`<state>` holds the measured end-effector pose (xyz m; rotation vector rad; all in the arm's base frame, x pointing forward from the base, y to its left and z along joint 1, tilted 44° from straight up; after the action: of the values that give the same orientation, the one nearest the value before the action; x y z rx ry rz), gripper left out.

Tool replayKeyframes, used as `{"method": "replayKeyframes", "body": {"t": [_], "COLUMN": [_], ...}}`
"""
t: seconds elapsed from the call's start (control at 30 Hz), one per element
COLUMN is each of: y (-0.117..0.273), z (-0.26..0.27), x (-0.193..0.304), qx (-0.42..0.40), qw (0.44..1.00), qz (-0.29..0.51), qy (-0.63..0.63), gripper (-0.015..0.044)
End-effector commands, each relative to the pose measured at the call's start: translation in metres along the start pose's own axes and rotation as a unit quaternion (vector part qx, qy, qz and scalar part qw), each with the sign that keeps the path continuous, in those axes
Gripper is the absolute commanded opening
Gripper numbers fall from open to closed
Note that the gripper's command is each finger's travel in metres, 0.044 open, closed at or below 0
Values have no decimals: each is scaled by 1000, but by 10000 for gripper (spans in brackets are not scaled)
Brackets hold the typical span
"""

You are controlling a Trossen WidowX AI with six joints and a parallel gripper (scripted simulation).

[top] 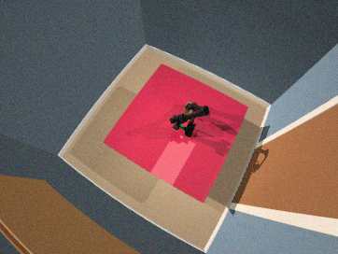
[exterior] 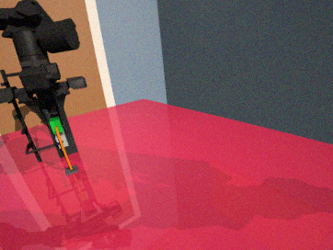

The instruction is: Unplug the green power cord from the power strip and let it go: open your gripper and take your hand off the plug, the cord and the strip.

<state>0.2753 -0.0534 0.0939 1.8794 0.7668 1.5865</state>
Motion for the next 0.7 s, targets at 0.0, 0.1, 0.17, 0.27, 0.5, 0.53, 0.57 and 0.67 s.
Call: {"method": "replayKeyframes", "body": {"t": [0.0,0.1,0.17,0.27,0.5,0.53,0.57,0.67], "y": [2,2,2,2,1,1,1,0], "z": [-2,-3,-3,-4,-6,-6,-6,-6], "x": [9,13,16,21,30,30,30,30], "qx": [-3,-3,-3,-3,-3,-3,-3,-3], "qw": [1000,1000,1000,1000,1000,1000,1000,1000], "qz": [0,1,1,1,1,1,1,1], "qy": [0,0,0,0,0,0,0,0], "gripper": [160,160,160,160,160,160,160,160]}}
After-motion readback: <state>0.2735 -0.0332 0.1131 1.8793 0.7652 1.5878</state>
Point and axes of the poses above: the point midway between the two fingers, 35 mm back from their tips, its own y axis back along the fingers, its own z axis across the jaws, x = y × z, the point moved 4 cm from there along y, back along the fingers, and after that the axes turned 9 degrees about -y, right-handed, at the moved point
